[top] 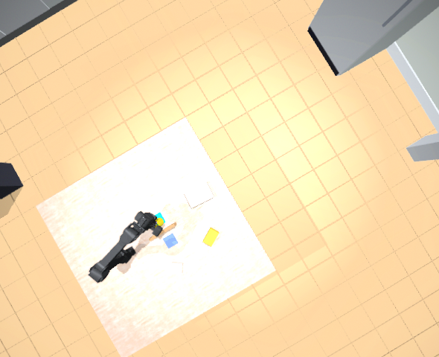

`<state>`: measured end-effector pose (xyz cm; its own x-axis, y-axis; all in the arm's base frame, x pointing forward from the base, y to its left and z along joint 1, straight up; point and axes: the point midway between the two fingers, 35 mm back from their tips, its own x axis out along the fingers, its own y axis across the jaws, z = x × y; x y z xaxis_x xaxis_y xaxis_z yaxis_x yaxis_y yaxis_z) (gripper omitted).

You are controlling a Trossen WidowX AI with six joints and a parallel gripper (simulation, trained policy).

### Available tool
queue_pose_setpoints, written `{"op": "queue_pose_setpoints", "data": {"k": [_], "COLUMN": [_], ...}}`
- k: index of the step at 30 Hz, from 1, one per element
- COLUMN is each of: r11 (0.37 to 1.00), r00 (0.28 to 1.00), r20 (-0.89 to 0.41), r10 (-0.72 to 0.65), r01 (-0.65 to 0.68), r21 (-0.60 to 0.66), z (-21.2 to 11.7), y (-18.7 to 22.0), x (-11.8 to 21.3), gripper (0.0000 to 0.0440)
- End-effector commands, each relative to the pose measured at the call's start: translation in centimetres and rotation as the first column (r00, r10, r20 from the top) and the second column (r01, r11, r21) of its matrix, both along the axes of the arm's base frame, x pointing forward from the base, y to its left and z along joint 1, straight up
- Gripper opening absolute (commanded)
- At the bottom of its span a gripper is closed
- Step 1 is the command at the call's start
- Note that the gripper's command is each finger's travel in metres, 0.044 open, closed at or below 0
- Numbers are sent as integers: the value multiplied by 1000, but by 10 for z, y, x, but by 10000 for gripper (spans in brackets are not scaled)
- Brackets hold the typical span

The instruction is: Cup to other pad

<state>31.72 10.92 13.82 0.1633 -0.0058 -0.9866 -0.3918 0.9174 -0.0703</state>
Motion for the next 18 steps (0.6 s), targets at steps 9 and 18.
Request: {"op": "queue_pose_setpoints", "data": {"k": [9, 18], "r11": [1000, 1000], "r00": [1000, 1000], "r20": [-1, -12], "r10": [-9, -26], "r01": [9, 26], "r21": [-6, -10], "z": [-30, -54], "y": [15, 18], "x": [-11, -23], "gripper": [0, 10]}}
